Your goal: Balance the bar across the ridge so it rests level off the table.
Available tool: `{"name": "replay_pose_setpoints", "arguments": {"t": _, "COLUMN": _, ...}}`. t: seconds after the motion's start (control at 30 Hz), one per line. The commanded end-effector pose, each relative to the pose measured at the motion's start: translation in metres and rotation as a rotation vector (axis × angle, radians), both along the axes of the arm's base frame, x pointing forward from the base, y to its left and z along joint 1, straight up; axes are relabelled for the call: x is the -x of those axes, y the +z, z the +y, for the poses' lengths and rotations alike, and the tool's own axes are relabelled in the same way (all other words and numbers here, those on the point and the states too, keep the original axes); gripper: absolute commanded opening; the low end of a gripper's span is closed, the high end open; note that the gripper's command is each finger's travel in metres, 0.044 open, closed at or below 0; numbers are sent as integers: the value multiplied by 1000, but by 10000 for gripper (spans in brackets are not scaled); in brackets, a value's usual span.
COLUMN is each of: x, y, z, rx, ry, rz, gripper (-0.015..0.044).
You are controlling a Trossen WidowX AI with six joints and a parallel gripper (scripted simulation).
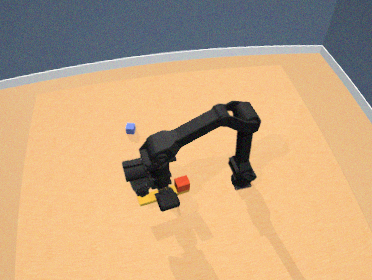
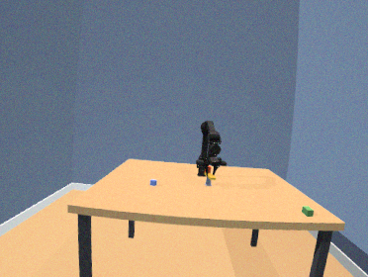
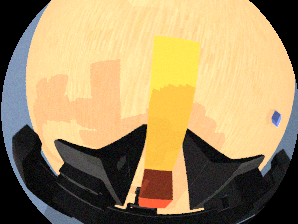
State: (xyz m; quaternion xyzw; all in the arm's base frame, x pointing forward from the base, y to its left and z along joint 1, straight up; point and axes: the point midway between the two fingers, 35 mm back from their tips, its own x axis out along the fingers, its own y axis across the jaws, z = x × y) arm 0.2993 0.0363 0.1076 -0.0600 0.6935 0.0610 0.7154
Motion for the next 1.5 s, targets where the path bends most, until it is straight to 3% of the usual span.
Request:
{"name": "replay_pose_setpoints", "arguments": {"t": 0.0, "x": 0, "y": 0, "z": 0, "rx": 0, "ry": 0, "rz": 0, "gripper": 171}}
{"name": "replay_pose_setpoints", "arguments": {"t": 0.73, "x": 0, "y": 0, "z": 0, "rx": 0, "ry": 0, "rz": 0, "gripper": 185}}
{"name": "replay_pose_setpoints", "arguments": {"t": 1.07, "x": 0, "y": 0, "z": 0, "rx": 0, "ry": 0, "rz": 0, "gripper": 440}}
{"name": "replay_pose_setpoints", "arguments": {"t": 1.2, "x": -1, "y": 7, "z": 0, "rx": 0, "ry": 0, "rz": 0, "gripper": 440}}
{"name": "replay_pose_setpoints", "arguments": {"t": 1.47, "x": 1, "y": 93, "z": 0, "rx": 0, "ry": 0, "rz": 0, "gripper": 440}}
